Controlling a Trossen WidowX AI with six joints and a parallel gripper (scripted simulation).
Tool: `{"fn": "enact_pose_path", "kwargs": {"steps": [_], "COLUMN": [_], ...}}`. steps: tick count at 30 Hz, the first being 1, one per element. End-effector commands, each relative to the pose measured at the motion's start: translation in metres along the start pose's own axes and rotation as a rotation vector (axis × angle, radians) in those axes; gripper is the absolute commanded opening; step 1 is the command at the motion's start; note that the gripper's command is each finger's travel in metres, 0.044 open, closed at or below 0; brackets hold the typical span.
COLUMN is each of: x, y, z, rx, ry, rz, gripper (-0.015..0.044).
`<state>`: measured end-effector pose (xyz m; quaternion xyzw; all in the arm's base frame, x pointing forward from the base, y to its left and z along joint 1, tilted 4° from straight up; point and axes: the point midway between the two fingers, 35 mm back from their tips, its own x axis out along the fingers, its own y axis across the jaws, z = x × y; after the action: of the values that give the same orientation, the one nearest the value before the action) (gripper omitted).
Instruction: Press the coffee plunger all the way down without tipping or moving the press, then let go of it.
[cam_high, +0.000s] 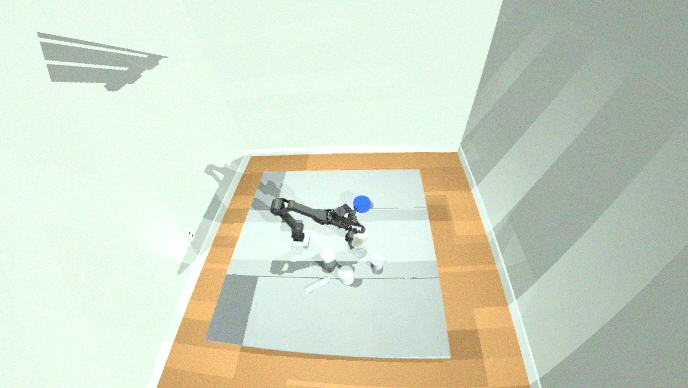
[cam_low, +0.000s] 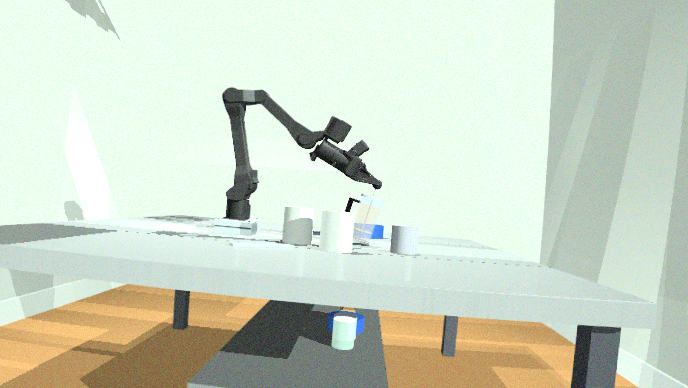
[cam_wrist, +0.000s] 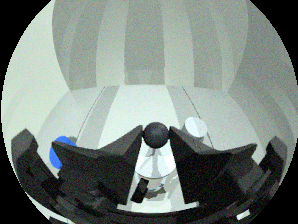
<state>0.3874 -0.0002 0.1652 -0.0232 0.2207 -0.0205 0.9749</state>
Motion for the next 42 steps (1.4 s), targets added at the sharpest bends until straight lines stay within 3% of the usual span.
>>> {"fn": "enact_pose_path", "kwargs": {"steps": [1,42], "x": [0.0047,0.0082], "y": [0.0,0.0001], "z": [-0.0122,-0.0097], "rx": [-0.009,-0.009], "ry": [0.041,0.041], "rz": [0.0,0.0], "gripper": [0.0117,0.0117]}}
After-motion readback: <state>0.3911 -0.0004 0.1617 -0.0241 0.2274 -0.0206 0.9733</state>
